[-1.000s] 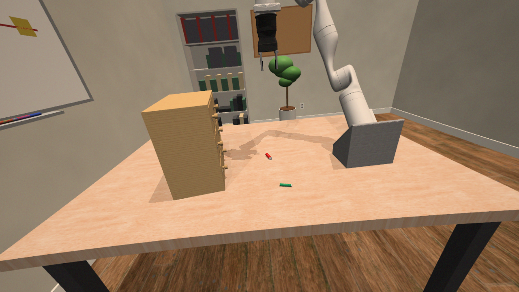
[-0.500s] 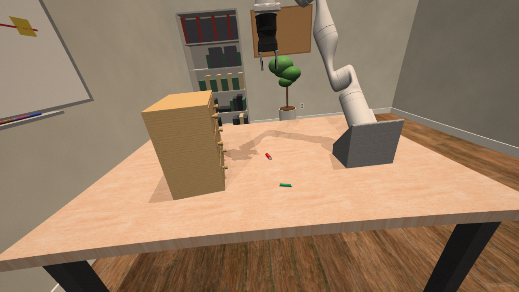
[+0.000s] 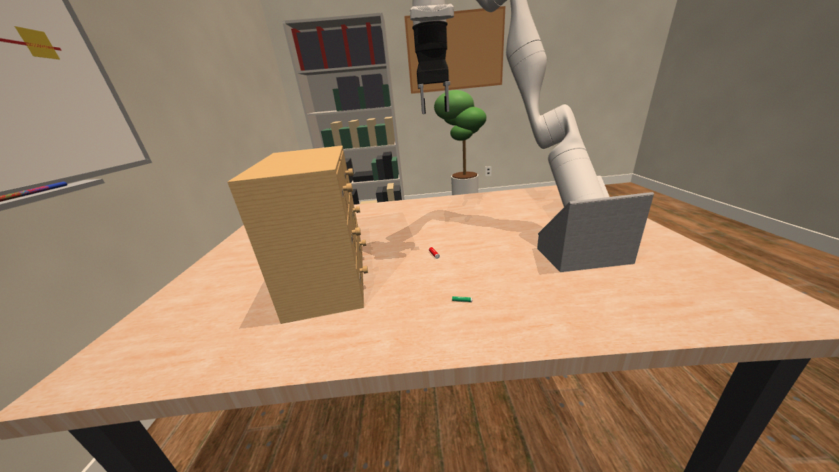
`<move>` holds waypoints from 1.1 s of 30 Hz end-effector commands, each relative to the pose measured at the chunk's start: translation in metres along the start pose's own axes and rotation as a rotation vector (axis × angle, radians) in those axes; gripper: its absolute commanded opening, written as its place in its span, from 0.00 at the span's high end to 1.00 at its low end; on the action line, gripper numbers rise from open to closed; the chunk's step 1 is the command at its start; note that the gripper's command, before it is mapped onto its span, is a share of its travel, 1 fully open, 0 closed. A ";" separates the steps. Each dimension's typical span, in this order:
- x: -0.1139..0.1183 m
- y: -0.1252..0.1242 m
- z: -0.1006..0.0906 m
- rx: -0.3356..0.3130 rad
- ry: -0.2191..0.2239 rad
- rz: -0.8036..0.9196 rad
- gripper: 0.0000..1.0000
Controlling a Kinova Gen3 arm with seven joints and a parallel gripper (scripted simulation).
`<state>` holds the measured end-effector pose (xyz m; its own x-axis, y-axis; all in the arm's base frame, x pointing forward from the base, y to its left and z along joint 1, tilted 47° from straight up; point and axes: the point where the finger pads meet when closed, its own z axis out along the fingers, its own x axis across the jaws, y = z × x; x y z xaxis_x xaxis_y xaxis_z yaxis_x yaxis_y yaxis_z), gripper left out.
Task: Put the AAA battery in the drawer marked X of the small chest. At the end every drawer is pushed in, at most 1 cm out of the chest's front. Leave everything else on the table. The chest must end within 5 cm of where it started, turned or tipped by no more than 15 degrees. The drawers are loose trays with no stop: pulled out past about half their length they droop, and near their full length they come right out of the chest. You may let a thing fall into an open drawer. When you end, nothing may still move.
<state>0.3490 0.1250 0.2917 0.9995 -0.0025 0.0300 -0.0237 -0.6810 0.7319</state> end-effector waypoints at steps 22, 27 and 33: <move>0.001 -0.001 0.001 0.001 0.001 0.017 0.00; 0.003 -0.002 0.004 0.001 0.001 0.043 0.00; 0.007 -0.004 0.011 0.001 0.001 0.098 0.00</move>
<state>0.3555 0.1212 0.2838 0.9937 -0.0601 0.0946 -0.1101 -0.6810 0.7240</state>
